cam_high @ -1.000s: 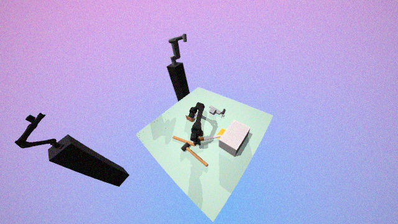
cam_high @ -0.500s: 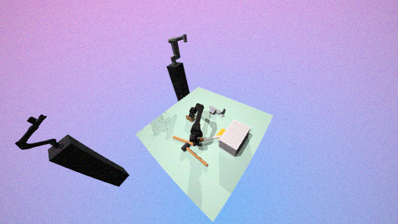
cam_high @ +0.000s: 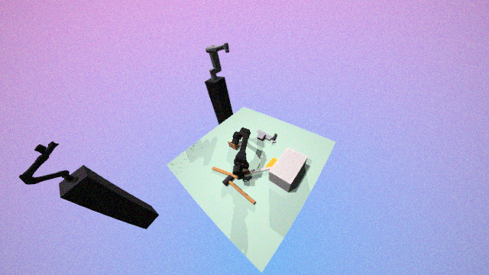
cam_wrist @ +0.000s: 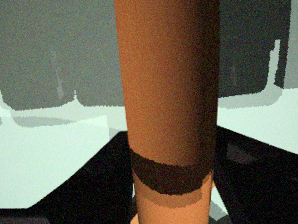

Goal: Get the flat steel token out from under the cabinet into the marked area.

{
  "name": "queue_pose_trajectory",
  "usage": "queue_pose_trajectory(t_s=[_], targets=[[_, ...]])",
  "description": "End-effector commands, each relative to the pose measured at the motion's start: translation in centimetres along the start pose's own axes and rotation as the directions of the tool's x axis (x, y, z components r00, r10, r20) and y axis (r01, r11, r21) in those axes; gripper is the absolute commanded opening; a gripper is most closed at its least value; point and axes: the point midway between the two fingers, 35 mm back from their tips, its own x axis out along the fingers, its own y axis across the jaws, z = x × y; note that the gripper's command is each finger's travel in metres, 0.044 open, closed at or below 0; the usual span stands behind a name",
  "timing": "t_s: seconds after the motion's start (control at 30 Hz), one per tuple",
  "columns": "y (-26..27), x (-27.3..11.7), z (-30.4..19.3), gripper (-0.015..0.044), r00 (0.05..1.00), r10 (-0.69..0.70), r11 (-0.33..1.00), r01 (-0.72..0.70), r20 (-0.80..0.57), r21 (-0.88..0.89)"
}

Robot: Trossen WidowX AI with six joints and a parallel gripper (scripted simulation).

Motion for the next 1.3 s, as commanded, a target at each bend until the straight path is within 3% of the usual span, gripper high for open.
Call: queue_pose_trajectory(t_s=[0.0,0.57,0.8,0.9,1.0,1.27], targets=[[-0.2,-0.4,0.7,0.0000,1.000,-0.011,1.000,0.011,0.014,0.005],[-0.4,-0.3,3.2,0.0000,1.000,-0.010,1.000,0.010,0.015,0.003],[-0.2,0.8,3.1,0.0184,1.000,0.019,1.000,-0.019,-0.008,-0.008],[-0.2,0.9,3.2,0.0200,1.000,0.021,1.000,-0.021,-0.011,-0.012],[-0.2,0.9,3.2,0.0270,1.000,0.012,1.000,-0.012,-0.004,-0.012],[-0.2,1.8,2.9,0.0270,1.000,-0.010,1.000,0.010,0.016,-0.018]])
